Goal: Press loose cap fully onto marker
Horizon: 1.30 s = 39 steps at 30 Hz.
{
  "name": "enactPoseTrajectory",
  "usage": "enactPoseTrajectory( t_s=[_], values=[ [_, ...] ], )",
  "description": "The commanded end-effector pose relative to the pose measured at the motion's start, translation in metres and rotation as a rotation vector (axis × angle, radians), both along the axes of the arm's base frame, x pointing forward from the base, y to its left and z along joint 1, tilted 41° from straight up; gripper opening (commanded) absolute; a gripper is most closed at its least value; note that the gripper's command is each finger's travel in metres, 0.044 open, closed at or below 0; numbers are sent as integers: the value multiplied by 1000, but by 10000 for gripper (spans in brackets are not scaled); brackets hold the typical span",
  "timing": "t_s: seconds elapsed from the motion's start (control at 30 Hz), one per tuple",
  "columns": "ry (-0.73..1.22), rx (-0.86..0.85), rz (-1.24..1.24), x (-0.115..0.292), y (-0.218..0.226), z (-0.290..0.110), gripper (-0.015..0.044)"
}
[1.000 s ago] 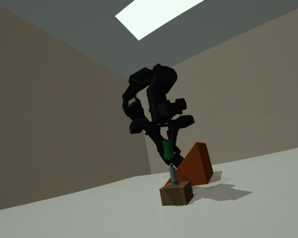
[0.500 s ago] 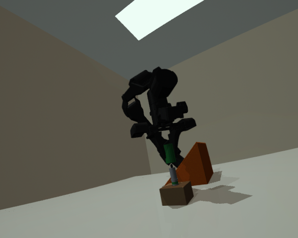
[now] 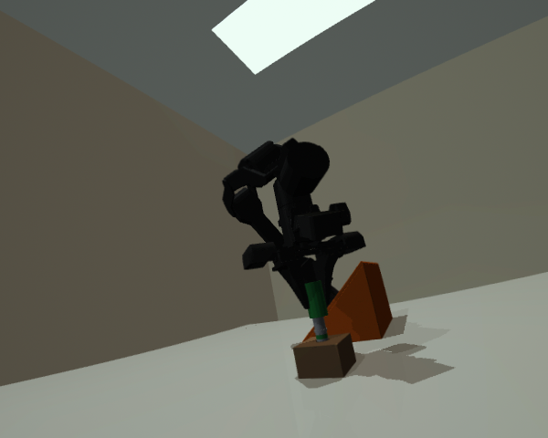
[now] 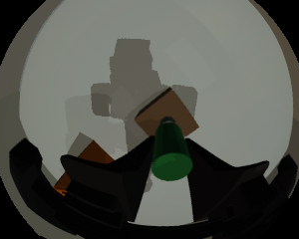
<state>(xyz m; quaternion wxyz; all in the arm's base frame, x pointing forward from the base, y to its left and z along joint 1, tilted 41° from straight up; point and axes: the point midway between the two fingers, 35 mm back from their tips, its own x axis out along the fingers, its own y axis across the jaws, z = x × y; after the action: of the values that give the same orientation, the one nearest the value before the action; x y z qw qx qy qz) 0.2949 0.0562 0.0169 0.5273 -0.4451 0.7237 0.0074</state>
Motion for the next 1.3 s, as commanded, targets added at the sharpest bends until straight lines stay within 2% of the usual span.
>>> enactPoseTrajectory(
  t_s=[0.0,0.6,1.13,1.17,1.27],
  values=[
    [2,-6,5,0,-5,-4,0],
    [2,-7,5,-2,-14,-14,0],
    [0,-4,-1,-2,-14,-14,420],
    [0,-4,-1,-2,-14,-14,440],
    [0,-2,-1,1,1,2,440]
  ],
)
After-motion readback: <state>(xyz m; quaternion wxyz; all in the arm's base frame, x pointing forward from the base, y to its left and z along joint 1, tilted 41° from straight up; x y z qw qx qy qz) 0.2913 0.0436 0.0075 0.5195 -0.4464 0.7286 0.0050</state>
